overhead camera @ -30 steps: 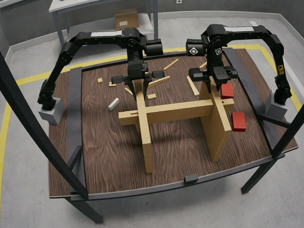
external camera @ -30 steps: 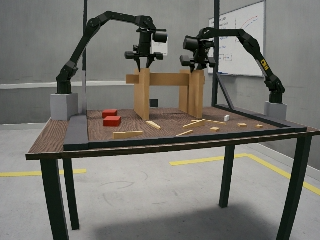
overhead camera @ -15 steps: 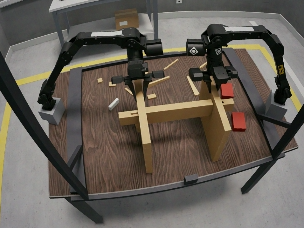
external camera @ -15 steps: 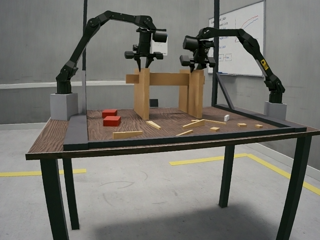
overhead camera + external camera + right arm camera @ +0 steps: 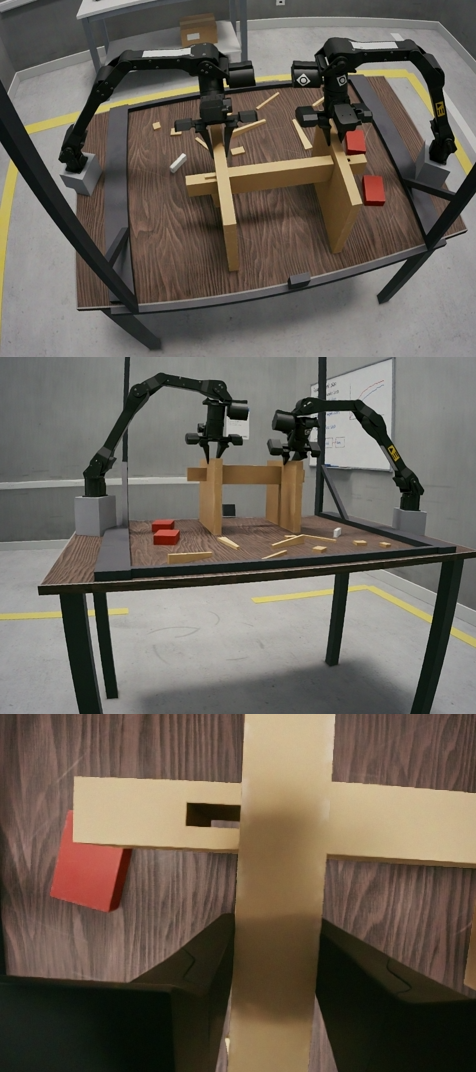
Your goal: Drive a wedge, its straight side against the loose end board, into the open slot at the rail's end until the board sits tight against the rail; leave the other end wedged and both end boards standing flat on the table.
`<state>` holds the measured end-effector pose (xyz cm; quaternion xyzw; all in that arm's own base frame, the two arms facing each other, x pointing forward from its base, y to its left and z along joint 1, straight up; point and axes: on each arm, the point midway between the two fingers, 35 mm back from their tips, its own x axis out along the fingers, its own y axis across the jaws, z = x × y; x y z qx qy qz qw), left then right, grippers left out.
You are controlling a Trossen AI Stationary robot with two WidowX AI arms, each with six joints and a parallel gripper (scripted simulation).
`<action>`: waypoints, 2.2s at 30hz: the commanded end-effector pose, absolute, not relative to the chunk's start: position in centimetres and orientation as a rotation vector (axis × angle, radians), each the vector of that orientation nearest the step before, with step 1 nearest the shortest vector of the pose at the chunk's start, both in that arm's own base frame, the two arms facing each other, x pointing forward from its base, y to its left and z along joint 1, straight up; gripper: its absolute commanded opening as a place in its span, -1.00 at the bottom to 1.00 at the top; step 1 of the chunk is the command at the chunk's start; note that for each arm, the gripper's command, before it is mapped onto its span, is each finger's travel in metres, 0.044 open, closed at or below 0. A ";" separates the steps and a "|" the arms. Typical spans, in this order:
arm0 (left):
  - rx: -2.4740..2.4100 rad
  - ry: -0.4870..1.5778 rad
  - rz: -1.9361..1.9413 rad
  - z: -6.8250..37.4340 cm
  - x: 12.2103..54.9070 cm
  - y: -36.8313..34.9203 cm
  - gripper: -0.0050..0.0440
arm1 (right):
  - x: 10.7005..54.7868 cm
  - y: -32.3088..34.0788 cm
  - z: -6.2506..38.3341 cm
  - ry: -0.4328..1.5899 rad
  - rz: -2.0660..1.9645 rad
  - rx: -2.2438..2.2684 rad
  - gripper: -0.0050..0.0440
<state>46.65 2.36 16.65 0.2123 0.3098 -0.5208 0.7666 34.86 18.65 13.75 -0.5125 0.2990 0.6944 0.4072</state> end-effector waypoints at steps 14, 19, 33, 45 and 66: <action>0.504 0.632 -1.111 18.8 46.9 2.5 -1.00 | 35.0 18.8 14.6 0.724 1.734 -1.309 -0.07; 0.509 0.628 -1.106 19.1 46.8 2.6 -1.00 | 35.0 18.8 14.6 0.728 1.736 -1.306 -0.07; 0.509 0.628 -1.106 19.1 46.8 2.6 -1.00 | 35.0 18.8 14.6 0.728 1.736 -1.306 -0.07; 0.509 0.628 -1.106 19.1 46.8 2.6 -1.00 | 35.1 18.8 15.2 0.734 1.741 -1.303 -0.07; 0.506 0.630 -1.106 19.1 46.7 2.6 -0.06 | 34.7 18.5 20.6 0.674 1.671 -1.326 -0.07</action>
